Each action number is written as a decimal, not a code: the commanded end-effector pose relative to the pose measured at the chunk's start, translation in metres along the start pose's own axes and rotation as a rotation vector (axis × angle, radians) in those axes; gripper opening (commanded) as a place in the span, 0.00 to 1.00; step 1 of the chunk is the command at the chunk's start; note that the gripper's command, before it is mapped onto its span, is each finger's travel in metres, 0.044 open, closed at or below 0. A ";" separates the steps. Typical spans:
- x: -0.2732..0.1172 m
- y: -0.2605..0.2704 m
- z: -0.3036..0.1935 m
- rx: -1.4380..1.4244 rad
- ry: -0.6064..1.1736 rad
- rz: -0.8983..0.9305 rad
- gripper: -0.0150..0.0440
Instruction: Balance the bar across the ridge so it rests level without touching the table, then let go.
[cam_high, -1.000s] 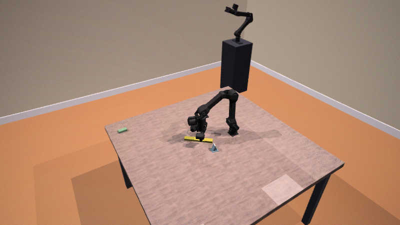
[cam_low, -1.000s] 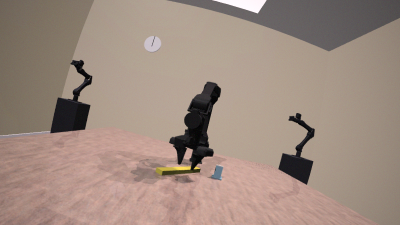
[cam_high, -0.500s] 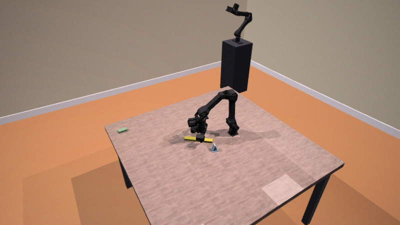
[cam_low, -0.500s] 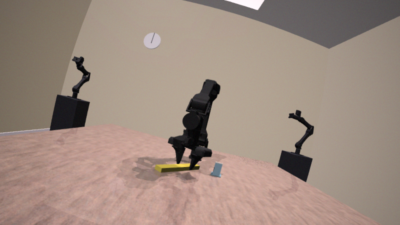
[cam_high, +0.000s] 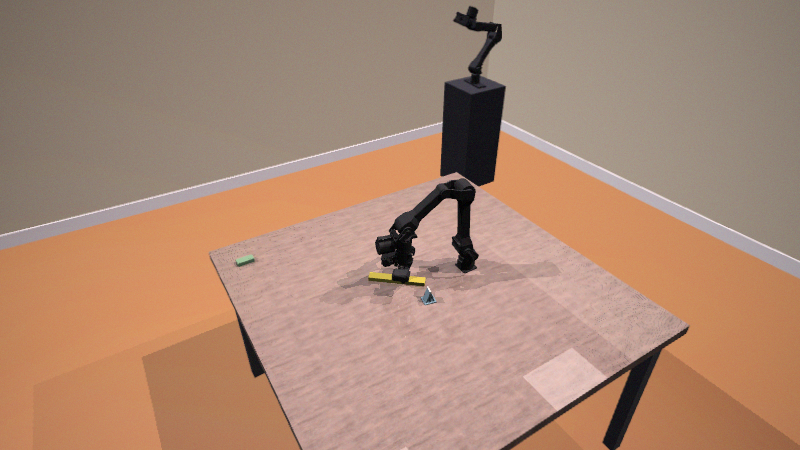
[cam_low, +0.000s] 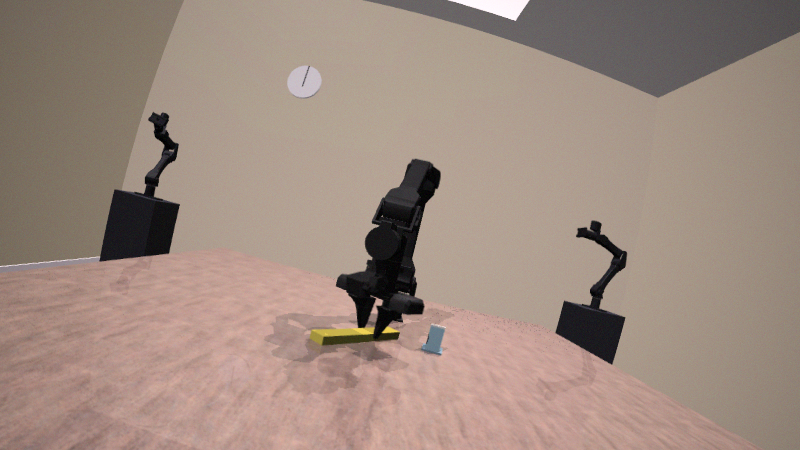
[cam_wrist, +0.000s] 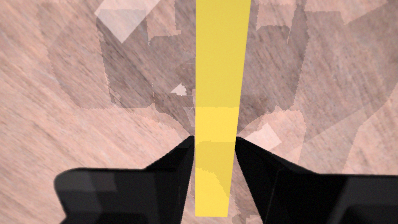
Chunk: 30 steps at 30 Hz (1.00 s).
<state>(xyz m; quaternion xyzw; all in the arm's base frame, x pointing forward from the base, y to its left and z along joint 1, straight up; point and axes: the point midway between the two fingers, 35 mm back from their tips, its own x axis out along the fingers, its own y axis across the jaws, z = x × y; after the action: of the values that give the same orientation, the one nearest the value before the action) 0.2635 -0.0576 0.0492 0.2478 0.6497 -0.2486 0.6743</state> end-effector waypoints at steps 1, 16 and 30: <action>0.000 0.000 0.000 0.000 0.000 0.000 0.49; -0.021 0.002 0.003 -0.001 0.001 0.001 0.25; -0.057 0.003 0.004 -0.002 0.004 0.002 0.25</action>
<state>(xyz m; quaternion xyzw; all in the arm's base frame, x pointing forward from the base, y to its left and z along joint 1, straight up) 0.2645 -0.0577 0.0955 0.2471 0.6557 -0.2494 0.6684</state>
